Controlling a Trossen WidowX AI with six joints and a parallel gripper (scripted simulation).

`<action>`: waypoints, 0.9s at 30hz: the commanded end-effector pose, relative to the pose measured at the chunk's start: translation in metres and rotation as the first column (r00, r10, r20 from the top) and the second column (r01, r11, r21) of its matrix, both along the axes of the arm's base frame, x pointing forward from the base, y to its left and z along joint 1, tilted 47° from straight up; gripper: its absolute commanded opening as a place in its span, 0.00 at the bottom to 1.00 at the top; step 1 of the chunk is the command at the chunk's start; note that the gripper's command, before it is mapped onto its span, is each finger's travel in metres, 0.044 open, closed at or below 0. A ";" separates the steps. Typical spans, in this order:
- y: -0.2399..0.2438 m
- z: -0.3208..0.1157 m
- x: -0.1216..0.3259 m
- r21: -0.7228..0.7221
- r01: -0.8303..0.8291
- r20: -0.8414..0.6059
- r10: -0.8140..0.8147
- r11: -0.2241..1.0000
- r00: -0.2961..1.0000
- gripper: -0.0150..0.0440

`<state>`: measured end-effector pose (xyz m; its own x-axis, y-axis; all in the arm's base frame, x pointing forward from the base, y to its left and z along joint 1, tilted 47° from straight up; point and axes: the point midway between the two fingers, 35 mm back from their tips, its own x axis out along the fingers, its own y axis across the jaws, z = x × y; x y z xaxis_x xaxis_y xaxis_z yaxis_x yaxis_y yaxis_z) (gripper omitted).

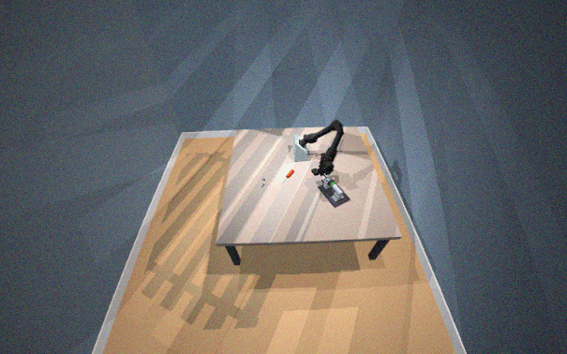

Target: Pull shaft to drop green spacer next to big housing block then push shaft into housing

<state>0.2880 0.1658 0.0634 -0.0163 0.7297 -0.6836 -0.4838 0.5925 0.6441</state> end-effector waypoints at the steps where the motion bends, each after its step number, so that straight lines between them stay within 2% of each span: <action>1: 0.000 -0.001 -0.001 0.001 -0.003 -0.002 0.003 1.000 1.000 0.25; 27: -0.001 -0.001 -0.003 0.001 -0.003 -0.002 0.003 1.000 1.000 0.25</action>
<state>0.2860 0.1650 0.0626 -0.0162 0.7296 -0.6837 -0.4838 0.5927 0.6439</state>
